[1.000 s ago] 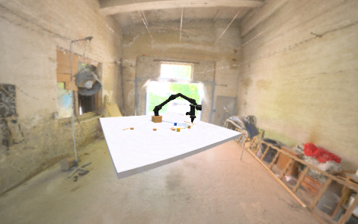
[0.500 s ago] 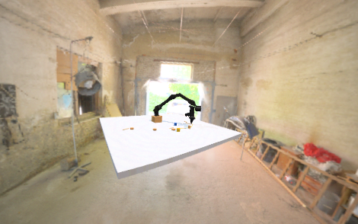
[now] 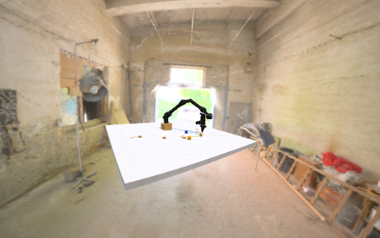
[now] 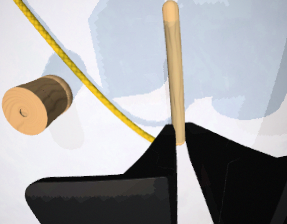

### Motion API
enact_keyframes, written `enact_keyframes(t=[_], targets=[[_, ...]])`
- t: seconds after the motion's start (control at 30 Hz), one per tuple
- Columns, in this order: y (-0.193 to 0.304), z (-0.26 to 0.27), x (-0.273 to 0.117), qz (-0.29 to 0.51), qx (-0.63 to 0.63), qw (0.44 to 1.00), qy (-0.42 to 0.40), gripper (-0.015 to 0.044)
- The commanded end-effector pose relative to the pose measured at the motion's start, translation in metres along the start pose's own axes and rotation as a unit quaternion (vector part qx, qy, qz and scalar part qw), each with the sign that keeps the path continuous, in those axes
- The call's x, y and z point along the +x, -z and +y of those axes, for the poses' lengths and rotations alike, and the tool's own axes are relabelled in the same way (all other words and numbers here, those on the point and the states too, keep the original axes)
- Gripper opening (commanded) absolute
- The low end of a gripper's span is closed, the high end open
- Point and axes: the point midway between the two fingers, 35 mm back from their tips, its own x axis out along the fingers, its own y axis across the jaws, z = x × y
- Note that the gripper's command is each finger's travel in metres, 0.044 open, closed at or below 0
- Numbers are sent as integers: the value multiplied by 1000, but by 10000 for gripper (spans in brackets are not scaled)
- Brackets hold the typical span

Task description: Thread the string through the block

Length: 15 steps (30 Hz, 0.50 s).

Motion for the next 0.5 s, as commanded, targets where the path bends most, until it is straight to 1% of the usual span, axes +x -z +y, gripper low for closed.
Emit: enact_keyframes(t=[0.0,0.47], targets=[[-2,-5,2,1,2,1000,2,0],[-11,-17,13,0,2,1000,3,0]])
